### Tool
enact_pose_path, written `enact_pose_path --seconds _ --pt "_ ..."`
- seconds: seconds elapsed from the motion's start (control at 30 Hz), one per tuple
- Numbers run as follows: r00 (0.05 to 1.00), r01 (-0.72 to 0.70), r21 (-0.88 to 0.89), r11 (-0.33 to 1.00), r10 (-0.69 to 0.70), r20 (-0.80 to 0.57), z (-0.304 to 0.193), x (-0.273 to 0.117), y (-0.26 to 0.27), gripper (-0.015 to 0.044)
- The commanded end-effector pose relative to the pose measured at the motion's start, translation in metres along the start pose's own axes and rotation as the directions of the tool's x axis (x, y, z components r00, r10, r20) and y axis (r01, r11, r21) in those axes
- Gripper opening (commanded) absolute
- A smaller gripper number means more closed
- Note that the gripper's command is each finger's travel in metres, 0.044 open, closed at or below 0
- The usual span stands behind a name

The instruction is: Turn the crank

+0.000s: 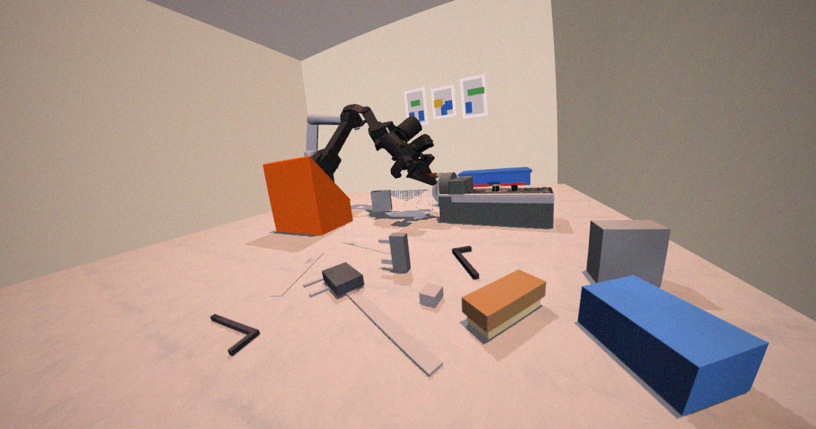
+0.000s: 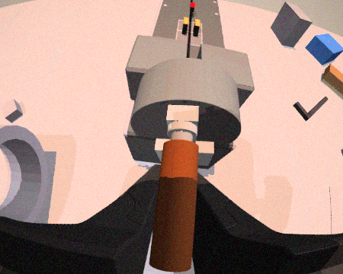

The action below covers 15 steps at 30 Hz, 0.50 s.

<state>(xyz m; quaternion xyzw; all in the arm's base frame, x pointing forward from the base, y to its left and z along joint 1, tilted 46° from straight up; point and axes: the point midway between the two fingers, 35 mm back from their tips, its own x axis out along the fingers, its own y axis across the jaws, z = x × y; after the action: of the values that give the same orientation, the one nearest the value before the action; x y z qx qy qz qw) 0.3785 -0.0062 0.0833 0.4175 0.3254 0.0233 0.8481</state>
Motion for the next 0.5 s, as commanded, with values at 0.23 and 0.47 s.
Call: enact_pose_path --seconds 0.23,0.47 --pt "1.000 0.023 0.011 1.000 -0.023 0.008 0.0007 -0.0013 -0.0100 0.0000" --pt "1.000 0.023 0.011 1.000 -0.023 0.008 0.0006 -0.0012 -0.0108 0.0000"
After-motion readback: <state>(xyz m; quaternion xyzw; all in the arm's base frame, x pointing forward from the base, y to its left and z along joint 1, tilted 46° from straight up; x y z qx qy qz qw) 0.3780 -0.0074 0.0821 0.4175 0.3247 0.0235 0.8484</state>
